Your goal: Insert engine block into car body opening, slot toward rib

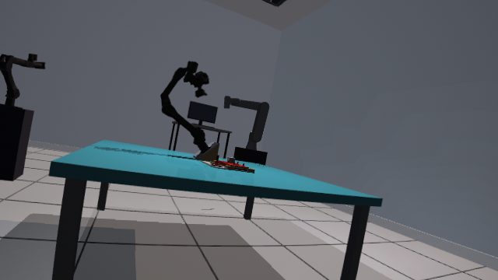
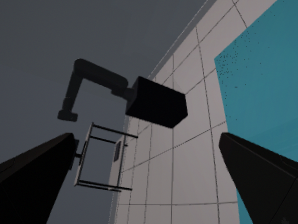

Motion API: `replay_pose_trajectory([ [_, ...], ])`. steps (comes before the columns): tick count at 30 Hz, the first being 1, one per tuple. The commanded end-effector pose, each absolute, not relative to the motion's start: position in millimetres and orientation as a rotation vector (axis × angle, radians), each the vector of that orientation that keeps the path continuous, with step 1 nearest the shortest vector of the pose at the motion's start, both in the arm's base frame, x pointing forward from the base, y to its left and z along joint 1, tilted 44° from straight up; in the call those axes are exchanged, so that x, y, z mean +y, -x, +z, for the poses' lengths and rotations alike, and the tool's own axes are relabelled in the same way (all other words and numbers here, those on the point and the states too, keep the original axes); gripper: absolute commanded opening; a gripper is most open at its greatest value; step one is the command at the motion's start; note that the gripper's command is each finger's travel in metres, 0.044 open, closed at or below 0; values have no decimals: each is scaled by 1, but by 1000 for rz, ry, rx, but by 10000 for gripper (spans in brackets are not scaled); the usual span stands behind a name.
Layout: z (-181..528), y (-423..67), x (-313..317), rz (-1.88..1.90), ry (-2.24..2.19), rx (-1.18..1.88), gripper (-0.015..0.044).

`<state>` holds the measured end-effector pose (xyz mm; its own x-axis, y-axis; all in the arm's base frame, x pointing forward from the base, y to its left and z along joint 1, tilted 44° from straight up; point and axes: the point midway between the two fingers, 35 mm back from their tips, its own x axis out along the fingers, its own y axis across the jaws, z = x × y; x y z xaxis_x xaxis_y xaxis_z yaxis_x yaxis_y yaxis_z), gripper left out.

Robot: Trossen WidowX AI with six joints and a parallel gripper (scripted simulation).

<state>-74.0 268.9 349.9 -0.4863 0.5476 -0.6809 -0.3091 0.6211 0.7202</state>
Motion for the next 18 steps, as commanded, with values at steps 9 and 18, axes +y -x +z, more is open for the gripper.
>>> replay_pose_trajectory([
  [9, 269, -17, 314, 616, -185, 1678, 440],
  [18, 207, -96, 314, 311, -132, 1590, 440],
])
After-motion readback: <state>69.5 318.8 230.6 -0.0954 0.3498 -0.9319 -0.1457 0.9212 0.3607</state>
